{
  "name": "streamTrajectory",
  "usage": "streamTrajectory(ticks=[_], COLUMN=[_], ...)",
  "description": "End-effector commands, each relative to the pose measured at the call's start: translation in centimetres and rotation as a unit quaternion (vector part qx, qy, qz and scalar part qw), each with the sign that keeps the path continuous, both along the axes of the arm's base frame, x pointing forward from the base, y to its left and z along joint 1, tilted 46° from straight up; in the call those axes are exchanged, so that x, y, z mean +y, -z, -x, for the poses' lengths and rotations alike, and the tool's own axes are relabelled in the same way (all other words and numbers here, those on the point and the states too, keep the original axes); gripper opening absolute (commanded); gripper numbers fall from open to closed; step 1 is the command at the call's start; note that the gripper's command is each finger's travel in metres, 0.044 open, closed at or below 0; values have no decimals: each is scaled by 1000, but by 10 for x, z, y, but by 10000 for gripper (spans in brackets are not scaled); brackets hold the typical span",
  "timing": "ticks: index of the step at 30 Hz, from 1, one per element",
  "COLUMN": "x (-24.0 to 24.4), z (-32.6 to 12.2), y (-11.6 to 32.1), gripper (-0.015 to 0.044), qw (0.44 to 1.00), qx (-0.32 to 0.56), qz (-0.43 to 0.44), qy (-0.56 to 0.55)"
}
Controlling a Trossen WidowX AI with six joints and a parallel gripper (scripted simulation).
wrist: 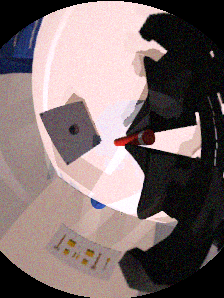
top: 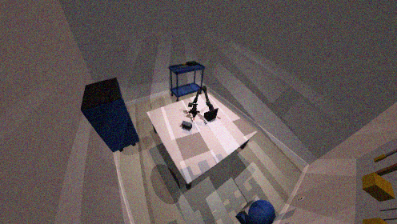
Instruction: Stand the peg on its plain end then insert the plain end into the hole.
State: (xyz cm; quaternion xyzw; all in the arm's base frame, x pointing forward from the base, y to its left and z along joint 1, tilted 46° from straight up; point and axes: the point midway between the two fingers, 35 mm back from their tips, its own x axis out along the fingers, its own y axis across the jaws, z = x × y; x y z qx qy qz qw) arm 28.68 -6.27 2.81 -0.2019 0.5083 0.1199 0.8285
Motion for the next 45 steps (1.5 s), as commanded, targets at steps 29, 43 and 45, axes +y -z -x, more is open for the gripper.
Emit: streamTrajectory(ticks=[29,43,45], x=[-8,-6,-6], z=[-14,-28,-30], y=[-15,-11,-11], gripper=[0,0,0], qw=[989,985,985], qx=[-124,-146,-149], qz=[-58,-61,-62], qy=[-54,-63,-64])
